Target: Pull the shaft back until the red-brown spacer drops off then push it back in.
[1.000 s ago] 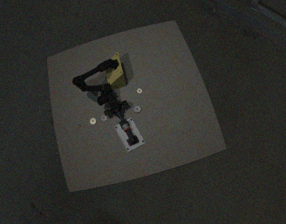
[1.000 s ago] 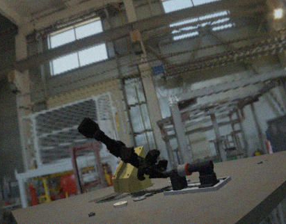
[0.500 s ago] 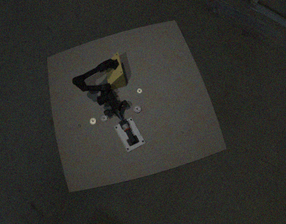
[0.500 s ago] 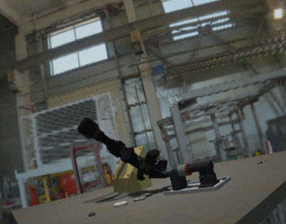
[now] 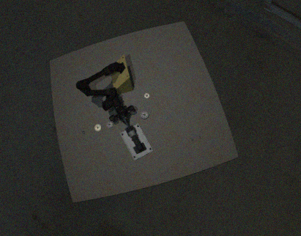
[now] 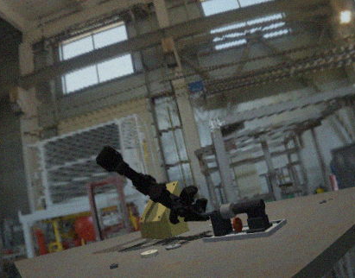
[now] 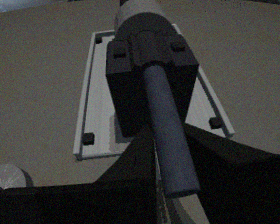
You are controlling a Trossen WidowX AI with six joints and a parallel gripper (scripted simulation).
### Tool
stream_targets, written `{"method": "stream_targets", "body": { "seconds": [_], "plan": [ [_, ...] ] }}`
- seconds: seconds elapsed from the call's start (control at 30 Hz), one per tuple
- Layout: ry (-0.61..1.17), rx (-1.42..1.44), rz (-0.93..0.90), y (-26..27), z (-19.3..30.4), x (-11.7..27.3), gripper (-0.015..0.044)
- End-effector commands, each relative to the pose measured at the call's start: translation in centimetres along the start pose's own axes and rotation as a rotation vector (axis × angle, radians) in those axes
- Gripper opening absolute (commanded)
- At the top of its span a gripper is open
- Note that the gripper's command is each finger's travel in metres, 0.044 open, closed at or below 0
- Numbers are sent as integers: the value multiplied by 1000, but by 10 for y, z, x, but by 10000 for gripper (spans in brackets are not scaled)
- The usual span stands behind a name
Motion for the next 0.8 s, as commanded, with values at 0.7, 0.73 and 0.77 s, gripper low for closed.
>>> {"method": "stream_targets", "body": {
  "seconds": [0.7, 0.73, 0.77],
  "plan": [
    [0, 0, 0, 0, 0, 1, 0],
    [0, 0, 0, 0, 0, 1, 0],
    [0, 0, 0, 0, 0, 1, 0]
  ]
}}
Point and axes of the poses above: the point midway between the two fingers, 35 mm back from their tips, its own x axis back along the fingers, its own y axis across the jaws, z = x × y, the point moved 2 cm from there along x, back along the fingers, and after that the axes turned 5 degrees about -x, right-handed, at the moved point
